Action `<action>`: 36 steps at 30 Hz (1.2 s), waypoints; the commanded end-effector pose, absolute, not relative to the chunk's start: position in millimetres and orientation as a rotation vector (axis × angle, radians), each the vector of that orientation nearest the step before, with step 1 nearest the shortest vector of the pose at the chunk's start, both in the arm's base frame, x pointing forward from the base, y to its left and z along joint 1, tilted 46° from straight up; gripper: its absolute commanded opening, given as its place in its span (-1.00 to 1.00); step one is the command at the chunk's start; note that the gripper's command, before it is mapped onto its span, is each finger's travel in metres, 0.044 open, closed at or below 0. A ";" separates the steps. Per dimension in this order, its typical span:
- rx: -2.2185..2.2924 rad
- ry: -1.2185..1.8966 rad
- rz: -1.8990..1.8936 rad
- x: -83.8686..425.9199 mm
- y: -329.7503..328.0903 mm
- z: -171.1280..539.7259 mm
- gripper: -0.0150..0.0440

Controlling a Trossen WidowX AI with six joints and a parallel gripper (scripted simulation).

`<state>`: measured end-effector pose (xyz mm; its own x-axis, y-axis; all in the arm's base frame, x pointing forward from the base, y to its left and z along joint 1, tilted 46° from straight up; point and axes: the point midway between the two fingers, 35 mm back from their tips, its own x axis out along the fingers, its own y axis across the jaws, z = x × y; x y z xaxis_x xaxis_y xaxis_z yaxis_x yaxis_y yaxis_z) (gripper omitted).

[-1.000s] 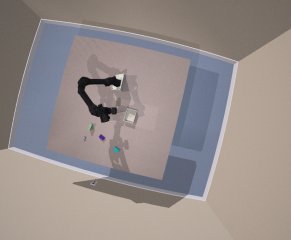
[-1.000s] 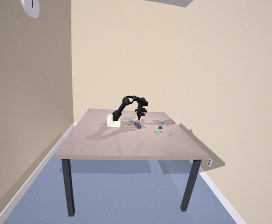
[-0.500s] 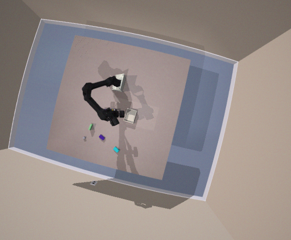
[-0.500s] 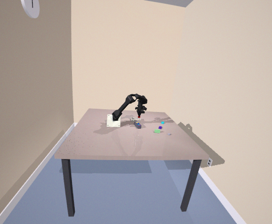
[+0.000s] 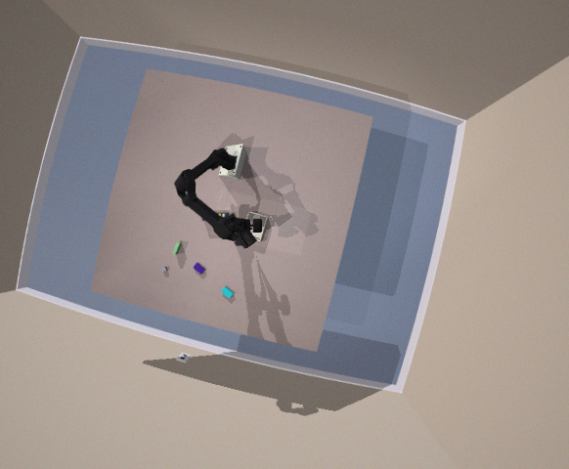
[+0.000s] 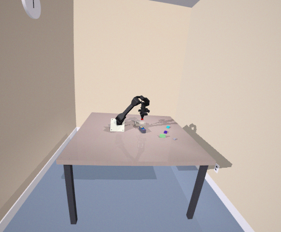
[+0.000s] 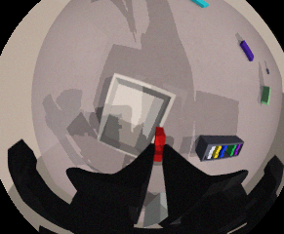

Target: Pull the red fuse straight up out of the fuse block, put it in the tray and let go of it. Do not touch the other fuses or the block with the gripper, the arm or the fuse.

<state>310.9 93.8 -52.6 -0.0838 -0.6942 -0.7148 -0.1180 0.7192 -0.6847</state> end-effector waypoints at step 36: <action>-0.671 1.604 -0.552 301.0 93.4 -113.4 -0.49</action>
<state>301.8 96.6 -109.7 -0.0845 -0.6957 -0.7134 -0.1054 0.7181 -0.6879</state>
